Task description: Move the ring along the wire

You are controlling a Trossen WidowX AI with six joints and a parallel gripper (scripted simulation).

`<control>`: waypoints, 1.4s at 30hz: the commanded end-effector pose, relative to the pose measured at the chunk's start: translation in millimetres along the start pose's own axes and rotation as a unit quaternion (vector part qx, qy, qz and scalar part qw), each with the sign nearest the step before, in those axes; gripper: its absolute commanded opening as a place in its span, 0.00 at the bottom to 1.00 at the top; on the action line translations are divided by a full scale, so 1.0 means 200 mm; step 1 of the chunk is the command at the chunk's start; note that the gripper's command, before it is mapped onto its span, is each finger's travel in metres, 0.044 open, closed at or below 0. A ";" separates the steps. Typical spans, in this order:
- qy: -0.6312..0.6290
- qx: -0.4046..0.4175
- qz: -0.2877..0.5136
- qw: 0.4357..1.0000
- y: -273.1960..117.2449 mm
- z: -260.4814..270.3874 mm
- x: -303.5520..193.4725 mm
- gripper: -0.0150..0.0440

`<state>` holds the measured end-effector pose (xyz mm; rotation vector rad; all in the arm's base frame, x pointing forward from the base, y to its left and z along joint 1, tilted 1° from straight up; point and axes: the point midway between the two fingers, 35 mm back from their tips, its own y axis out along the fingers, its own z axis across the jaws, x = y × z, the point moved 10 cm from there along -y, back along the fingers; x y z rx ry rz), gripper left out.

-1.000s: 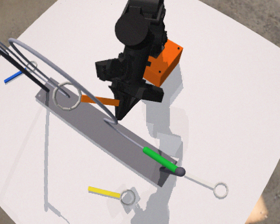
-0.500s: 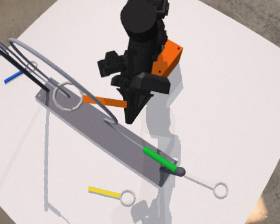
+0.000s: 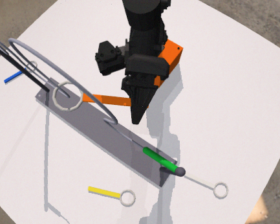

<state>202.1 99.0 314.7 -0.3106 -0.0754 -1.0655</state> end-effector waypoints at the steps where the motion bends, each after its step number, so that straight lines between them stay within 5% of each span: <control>1: 0.042 0.028 0.008 0.999 -0.01 0.06 0.01 0.00; 42: 0.345 0.199 0.047 0.916 -0.16 0.37 0.20 0.00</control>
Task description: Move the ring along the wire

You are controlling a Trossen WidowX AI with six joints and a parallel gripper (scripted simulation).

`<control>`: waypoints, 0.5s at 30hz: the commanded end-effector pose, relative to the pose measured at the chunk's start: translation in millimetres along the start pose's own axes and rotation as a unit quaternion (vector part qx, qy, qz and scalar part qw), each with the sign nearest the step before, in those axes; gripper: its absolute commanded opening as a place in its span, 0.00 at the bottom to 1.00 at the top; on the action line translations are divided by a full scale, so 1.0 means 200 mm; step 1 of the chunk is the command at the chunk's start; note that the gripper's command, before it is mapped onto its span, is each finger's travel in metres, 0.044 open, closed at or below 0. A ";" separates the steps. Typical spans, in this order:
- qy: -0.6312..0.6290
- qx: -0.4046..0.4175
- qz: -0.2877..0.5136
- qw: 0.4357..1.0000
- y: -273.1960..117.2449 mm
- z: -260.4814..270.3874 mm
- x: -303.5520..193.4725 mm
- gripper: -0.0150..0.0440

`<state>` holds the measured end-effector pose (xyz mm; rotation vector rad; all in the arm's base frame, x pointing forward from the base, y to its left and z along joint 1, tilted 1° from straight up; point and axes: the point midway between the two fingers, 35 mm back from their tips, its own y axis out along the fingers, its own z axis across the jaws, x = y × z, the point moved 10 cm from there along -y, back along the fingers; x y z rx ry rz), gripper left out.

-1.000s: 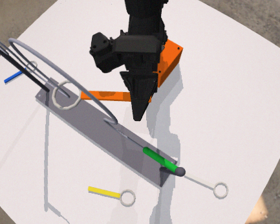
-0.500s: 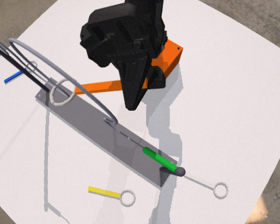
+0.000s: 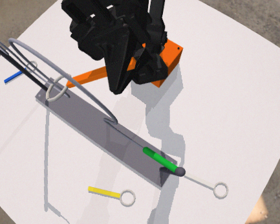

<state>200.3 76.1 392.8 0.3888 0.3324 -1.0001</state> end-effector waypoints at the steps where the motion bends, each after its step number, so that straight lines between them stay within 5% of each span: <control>1: 0.023 0.015 0.007 1.000 -0.01 0.05 0.00 0.00; 15: 0.023 0.016 0.007 1.000 -0.02 0.11 0.01 0.00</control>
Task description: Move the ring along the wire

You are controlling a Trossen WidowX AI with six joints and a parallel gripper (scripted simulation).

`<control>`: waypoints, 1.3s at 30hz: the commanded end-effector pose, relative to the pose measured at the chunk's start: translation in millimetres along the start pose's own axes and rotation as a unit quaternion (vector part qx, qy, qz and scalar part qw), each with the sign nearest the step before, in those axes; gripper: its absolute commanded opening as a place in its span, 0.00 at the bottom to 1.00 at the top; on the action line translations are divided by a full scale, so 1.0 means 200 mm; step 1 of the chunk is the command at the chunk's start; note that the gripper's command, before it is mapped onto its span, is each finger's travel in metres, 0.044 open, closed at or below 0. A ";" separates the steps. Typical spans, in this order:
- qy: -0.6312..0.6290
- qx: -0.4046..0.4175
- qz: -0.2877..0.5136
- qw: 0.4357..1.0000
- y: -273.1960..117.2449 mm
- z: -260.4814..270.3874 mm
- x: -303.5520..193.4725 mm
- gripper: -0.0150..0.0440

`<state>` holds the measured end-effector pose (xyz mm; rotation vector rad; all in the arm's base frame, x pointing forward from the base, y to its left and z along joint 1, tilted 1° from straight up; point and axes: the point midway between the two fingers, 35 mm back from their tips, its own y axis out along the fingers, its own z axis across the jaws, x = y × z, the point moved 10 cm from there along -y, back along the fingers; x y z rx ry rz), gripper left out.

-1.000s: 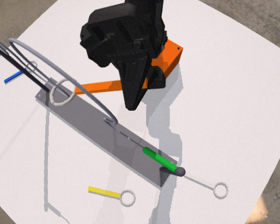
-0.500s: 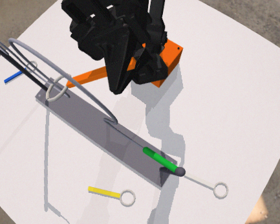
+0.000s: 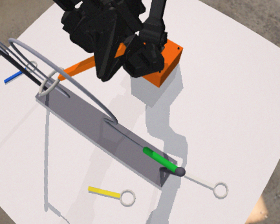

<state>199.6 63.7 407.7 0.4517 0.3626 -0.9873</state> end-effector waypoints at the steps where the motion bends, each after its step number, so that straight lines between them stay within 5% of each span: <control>1: -0.009 -0.005 0.001 1.000 0.00 0.02 0.00 0.00; 39: -0.199 -0.113 -0.022 0.973 0.01 0.07 -0.03 0.00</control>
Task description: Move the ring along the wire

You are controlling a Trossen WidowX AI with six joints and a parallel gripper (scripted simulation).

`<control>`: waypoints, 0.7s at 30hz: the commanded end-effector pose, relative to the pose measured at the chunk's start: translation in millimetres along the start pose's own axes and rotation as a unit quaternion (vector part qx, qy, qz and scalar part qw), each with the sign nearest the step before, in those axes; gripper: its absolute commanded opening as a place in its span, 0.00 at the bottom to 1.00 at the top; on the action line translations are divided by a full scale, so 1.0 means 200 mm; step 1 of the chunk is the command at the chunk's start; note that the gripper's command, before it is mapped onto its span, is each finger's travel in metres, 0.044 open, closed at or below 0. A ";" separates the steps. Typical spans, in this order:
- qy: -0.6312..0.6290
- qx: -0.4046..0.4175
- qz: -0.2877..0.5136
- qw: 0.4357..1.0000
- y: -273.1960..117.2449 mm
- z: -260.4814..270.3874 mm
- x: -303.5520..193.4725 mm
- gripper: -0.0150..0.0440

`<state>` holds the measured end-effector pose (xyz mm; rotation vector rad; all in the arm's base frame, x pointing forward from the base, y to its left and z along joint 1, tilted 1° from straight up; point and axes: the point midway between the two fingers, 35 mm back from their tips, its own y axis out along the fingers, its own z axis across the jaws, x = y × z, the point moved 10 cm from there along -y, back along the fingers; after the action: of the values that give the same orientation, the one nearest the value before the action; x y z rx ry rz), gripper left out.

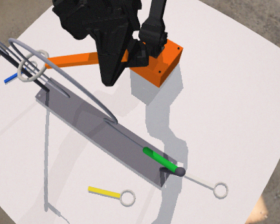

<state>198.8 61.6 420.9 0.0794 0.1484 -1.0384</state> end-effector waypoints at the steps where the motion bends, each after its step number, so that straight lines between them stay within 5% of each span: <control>1: -0.028 -0.015 -0.002 0.999 0.00 0.01 -0.01 0.00; 21: -0.136 -0.076 -0.015 0.988 0.01 0.03 -0.02 0.00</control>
<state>198.5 64.5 425.6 -0.1560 0.0103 -1.0514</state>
